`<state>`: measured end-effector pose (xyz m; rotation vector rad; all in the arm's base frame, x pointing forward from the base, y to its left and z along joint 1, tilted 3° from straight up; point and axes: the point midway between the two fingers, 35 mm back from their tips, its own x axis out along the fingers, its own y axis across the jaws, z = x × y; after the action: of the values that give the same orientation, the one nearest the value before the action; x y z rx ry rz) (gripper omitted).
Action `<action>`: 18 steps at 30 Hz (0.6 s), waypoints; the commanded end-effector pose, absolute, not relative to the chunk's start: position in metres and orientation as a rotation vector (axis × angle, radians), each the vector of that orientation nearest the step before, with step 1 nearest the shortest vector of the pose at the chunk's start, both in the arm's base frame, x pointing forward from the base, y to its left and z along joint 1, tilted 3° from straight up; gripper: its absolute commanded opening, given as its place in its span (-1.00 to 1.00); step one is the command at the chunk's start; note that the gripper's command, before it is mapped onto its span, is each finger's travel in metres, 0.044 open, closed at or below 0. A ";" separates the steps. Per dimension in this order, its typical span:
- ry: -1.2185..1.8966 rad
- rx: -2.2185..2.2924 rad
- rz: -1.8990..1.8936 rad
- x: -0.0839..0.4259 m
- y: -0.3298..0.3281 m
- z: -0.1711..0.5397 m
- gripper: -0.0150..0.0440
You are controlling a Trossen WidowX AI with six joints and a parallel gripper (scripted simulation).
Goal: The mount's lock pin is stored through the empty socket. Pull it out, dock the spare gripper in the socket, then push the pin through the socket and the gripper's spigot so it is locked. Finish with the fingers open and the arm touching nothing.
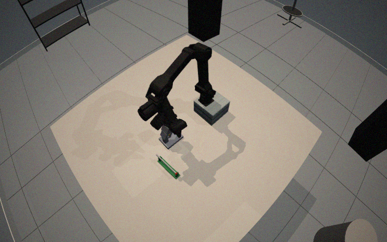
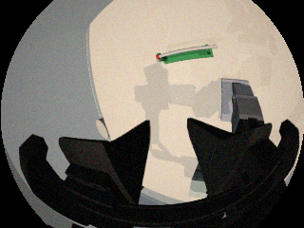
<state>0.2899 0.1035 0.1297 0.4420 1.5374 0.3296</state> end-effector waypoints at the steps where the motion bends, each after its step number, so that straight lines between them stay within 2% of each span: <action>1: 1.483 -0.649 0.736 0.345 0.115 0.097 0.12; 13: 1.380 -1.468 1.079 0.385 0.135 0.078 0.12; 18: 1.376 -1.491 1.089 0.387 0.138 0.077 0.12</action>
<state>0.3575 0.1176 0.0990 -0.8406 1.4408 0.8055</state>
